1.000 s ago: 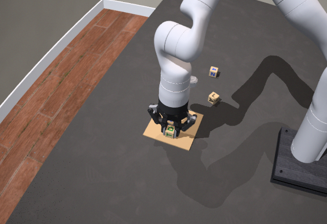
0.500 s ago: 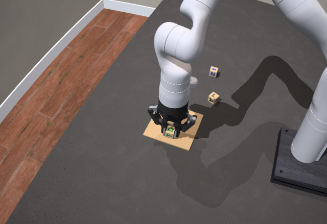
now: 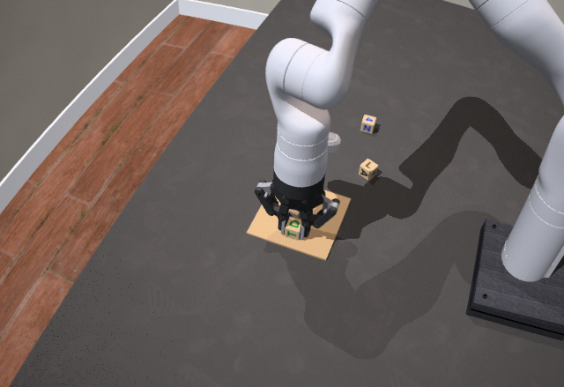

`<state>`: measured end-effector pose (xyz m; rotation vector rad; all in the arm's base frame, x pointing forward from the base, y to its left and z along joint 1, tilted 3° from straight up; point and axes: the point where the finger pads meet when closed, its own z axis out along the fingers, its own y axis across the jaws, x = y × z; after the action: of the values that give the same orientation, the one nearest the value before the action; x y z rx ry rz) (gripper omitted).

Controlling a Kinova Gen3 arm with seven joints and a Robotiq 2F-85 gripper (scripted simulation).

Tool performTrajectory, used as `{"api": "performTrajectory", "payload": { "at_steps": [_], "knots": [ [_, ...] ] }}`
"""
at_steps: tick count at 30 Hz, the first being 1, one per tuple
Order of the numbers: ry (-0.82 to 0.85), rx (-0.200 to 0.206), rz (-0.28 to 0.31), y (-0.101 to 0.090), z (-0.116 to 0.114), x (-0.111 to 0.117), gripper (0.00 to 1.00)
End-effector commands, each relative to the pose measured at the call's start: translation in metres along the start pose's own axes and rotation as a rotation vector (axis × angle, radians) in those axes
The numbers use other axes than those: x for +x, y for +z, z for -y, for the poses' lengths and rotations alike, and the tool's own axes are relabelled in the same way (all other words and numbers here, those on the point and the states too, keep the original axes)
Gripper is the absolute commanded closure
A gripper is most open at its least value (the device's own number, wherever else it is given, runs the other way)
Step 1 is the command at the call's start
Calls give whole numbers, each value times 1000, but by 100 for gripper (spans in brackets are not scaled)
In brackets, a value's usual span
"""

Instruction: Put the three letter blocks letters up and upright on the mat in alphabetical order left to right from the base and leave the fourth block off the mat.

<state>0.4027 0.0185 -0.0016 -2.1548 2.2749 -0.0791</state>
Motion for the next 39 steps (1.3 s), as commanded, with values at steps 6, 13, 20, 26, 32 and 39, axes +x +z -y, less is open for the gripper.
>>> {"api": "performTrajectory", "payload": {
  "at_steps": [6,13,20,26,32,39],
  "knots": [
    [0,2,0,-1,0,0,79],
    [0,2,0,-1,0,0,79],
    [0,2,0,-1,0,0,75],
    [0,2,0,-1,0,0,67],
    [0,2,0,-1,0,0,59],
    [0,2,0,-1,0,0,59]
  ]
}}
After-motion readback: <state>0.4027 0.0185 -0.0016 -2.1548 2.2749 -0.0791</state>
